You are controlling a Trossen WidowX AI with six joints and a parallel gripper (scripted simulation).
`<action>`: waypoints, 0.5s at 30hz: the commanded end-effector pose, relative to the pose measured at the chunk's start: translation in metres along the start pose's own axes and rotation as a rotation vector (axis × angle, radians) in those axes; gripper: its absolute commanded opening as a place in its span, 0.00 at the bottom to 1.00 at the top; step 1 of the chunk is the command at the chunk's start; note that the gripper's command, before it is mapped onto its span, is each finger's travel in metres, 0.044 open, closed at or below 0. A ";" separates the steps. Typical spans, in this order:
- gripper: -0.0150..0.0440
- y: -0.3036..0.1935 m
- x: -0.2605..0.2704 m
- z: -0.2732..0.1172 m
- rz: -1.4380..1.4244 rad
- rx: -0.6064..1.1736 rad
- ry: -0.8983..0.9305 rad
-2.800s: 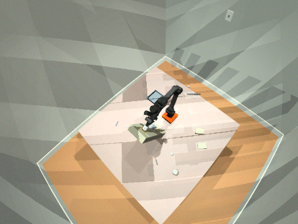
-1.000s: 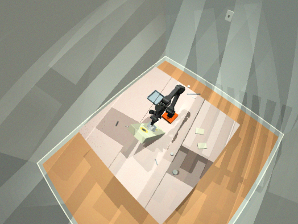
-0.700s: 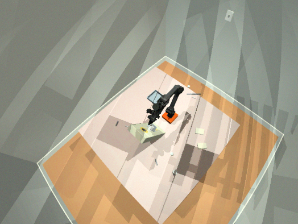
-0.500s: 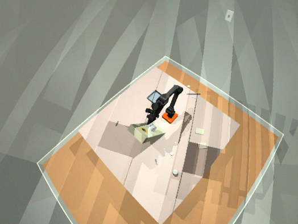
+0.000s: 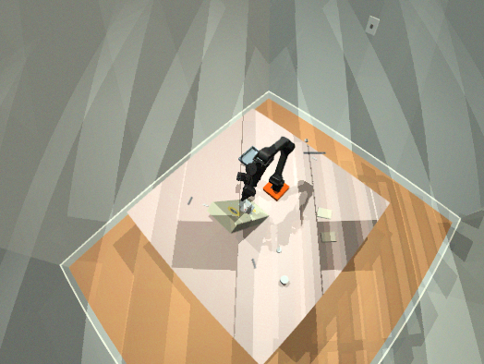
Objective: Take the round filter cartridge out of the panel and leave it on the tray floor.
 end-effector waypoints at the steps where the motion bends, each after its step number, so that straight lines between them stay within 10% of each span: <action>1: 0.77 -0.012 -0.027 0.021 -0.427 0.075 -0.135; 7: 0.77 -0.027 -0.063 0.038 -0.982 0.245 -0.249; 15: 0.77 -0.028 -0.064 0.039 -0.999 0.252 -0.252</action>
Point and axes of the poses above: the point midway between the two fingers, 35 mm back from their tips, its own z axis out along the fingers, its own x axis across the jaws, y = z × x, the point moved 6 cm from there along -z, back along the fingers, and after that the axes turned 15 degrees about z, right-handed, at the moved point
